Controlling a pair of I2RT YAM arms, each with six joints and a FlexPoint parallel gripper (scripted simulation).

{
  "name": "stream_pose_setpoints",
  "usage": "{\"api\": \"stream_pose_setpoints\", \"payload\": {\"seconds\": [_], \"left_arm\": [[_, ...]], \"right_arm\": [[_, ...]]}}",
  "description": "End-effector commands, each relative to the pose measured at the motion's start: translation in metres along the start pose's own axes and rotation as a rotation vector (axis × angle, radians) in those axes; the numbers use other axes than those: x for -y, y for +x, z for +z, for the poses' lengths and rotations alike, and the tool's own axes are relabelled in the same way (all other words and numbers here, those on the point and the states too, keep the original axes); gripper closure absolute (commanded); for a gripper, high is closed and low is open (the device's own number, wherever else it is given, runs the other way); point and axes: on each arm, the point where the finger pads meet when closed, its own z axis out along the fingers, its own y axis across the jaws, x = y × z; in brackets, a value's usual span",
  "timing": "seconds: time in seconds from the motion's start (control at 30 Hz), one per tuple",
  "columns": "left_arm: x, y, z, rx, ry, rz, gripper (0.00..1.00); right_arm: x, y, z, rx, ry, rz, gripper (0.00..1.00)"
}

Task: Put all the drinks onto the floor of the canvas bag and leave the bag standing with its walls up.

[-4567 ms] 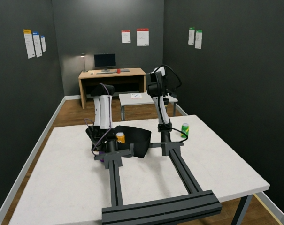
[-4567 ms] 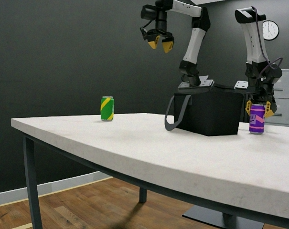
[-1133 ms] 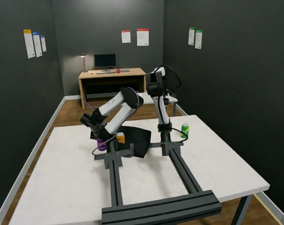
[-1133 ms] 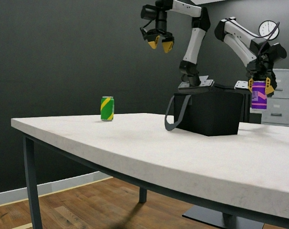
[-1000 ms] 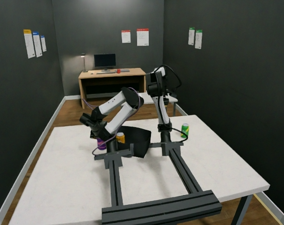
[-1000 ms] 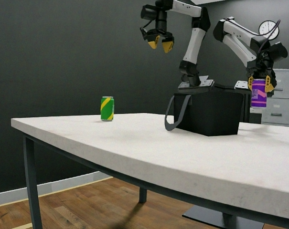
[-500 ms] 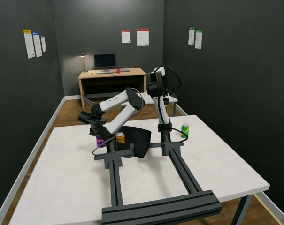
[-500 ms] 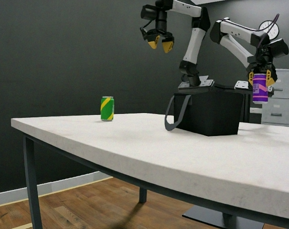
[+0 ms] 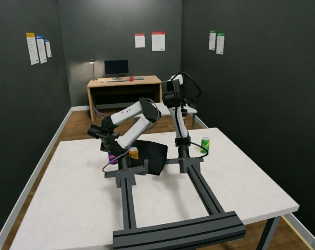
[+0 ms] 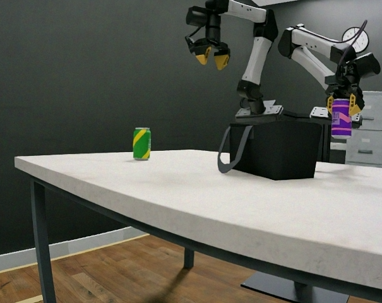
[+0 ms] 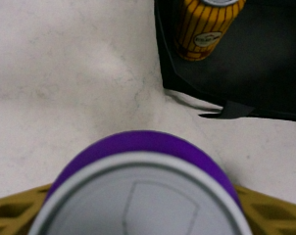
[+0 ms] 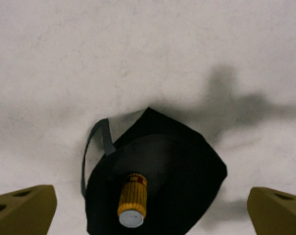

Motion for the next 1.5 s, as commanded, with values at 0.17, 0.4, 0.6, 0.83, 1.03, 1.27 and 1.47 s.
{"api": "stream_pose_setpoints", "payload": {"seconds": [0.17, 0.4, 0.6, 0.83, 1.03, 1.27, 1.47], "left_arm": [[-0.003, -0.008, 0.002, 0.040, 0.001, 0.024, 0.33], [0.001, -0.001, 0.005, 0.036, 0.018, -0.004, 0.33], [0.000, -0.014, -0.008, 0.040, 0.025, 0.004, 0.33], [-0.013, -0.022, -0.023, 0.031, -0.015, 0.012, 0.33], [-0.001, -0.033, -0.036, 0.053, 0.026, 0.026, 0.33], [-0.006, -0.028, -0.052, -0.041, 0.021, -0.020, 0.33], [-0.027, -0.035, -0.057, -0.008, -0.048, -0.041, 0.33]], "right_arm": [[-0.002, 0.002, -0.003, -0.002, -0.022, -0.011, 0.00], [-0.002, 0.002, -0.003, -0.002, -0.022, -0.011, 0.00], [-0.002, 0.002, -0.003, -0.002, -0.022, -0.011, 0.00], [-0.002, 0.002, -0.003, -0.002, -0.022, -0.011, 0.00], [-0.002, 0.002, -0.003, -0.002, -0.022, -0.011, 0.00], [-0.002, 0.002, -0.003, -0.002, -0.022, -0.011, 0.00], [-0.002, 0.002, -0.003, -0.002, -0.022, -0.011, 0.00]]}}
